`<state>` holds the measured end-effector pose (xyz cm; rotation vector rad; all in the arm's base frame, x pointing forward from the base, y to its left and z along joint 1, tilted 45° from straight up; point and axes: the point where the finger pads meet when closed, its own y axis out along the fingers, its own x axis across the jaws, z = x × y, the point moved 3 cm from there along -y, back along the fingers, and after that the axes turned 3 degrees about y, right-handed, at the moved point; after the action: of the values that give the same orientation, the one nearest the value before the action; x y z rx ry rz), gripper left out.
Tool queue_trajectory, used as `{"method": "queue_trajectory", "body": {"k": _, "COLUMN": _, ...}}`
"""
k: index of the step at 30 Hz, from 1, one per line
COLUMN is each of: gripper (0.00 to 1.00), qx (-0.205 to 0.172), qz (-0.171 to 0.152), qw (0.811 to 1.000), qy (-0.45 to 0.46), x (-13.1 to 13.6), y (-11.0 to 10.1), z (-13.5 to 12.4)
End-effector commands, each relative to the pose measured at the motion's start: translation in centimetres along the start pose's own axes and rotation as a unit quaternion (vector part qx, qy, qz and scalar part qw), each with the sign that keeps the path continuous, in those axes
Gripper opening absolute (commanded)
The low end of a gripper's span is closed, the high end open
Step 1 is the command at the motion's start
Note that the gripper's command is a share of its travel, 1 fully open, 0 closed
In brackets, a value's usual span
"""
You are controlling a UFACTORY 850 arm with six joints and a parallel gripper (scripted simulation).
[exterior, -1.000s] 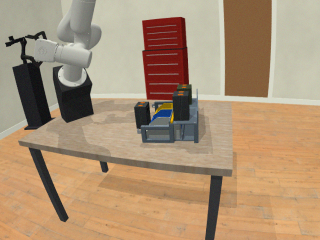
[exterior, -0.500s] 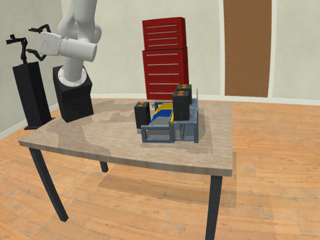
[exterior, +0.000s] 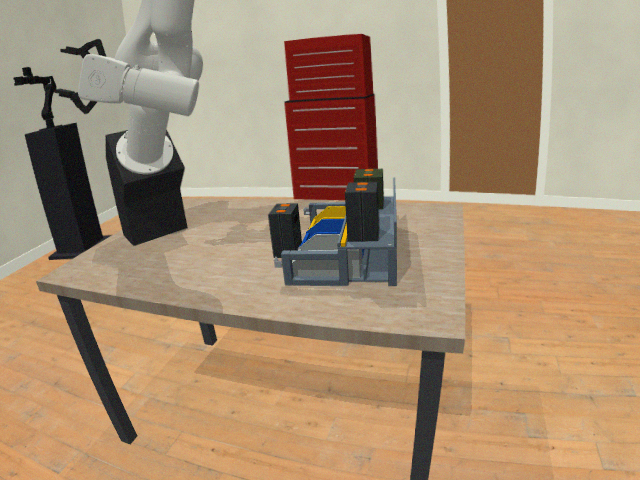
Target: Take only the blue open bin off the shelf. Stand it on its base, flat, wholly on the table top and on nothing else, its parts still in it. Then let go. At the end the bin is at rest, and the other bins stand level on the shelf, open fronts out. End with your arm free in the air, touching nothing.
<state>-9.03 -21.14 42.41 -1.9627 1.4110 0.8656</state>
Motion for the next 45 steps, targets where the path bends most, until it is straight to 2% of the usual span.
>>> {"method": "queue_trajectory", "body": {"k": 1, "gripper": 1.0, "qx": -0.001, "qz": -0.002, "qw": 1.0, "qy": 0.0, "x": -2.6, "y": -1.3, "z": -0.7}}
{"method": "queue_trajectory", "body": {"k": 3, "gripper": 1.0, "qx": -0.002, "qz": -0.003, "qw": 1.0, "qy": -0.001, "x": -4.4, "y": -2.1, "z": -1.2}}
{"method": "queue_trajectory", "body": {"k": 15, "gripper": 1.0, "qx": -0.002, "qz": -0.003, "qw": 1.0, "qy": -0.001, "x": -4.4, "y": -2.1, "z": -1.2}}
{"method": "queue_trajectory", "body": {"k": 16, "gripper": 1.0, "qx": 0.0, "qz": -0.001, "qw": 1.0, "qy": 0.0, "x": -0.9, "y": -0.4, "z": -0.3}}
{"method": "queue_trajectory", "body": {"k": 20, "gripper": 1.0, "qx": -0.002, "qz": -0.003, "qw": 1.0, "qy": -0.001, "x": -4.4, "y": -2.1, "z": -1.2}}
{"method": "queue_trajectory", "body": {"k": 32, "gripper": 1.0, "qx": -0.002, "qz": -0.003, "qw": 1.0, "qy": -0.001, "x": -4.4, "y": -2.1, "z": -1.2}}
{"method": "queue_trajectory", "body": {"k": 33, "gripper": 1.0, "qx": 0.0, "qz": 0.0, "qw": 1.0, "qy": 0.0, "x": -0.9, "y": -0.4, "z": -0.3}}
{"method": "queue_trajectory", "body": {"k": 37, "gripper": 1.0, "qx": -0.002, "qz": -0.003, "qw": 1.0, "qy": -0.001, "x": -4.4, "y": -2.1, "z": -1.2}}
{"method": "queue_trajectory", "body": {"k": 45, "gripper": 1.0, "qx": -0.002, "qz": -0.003, "qw": 1.0, "qy": -0.001, "x": -4.4, "y": -2.1, "z": -1.2}}
